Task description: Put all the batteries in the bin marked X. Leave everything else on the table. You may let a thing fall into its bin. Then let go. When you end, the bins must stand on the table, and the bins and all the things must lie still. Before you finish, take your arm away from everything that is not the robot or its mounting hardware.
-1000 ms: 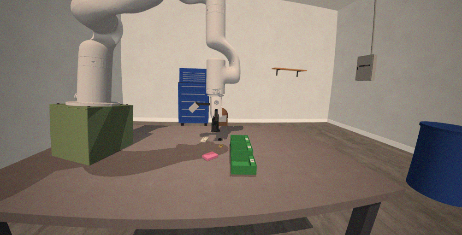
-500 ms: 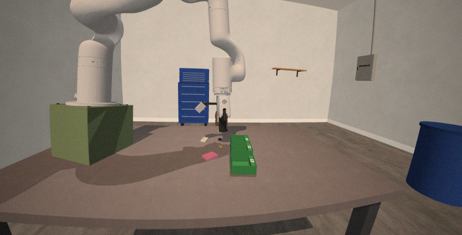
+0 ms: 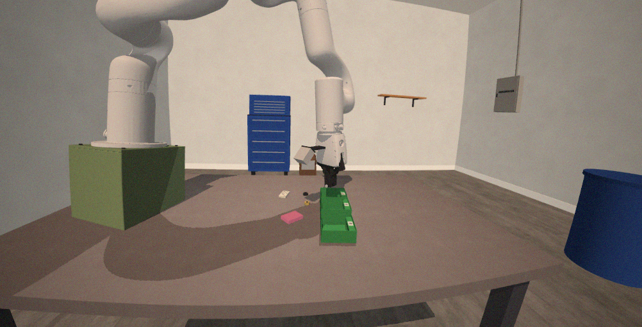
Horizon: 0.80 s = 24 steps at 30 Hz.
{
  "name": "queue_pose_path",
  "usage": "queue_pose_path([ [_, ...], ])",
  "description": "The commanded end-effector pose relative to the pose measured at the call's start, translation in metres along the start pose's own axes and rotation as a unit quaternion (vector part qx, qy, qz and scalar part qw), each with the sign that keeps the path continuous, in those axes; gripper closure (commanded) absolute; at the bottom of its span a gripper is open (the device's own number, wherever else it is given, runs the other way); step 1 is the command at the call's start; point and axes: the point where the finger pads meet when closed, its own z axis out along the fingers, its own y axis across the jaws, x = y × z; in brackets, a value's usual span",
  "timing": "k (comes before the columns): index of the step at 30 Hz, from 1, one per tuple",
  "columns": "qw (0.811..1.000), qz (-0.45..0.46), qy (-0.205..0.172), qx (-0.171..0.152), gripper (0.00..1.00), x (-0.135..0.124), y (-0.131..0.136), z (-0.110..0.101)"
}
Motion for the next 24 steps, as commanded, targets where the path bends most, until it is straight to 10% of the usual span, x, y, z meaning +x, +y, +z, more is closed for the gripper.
queue_pose_path([
  [1, 0.999, -0.038, 0.016, -0.005, 1.00, -0.0033, -0.0025, 0.0001],
  [24, 0.917, -0.398, 0.029, -0.021, 1.00, -0.0035, -0.0024, 0.0001],
])
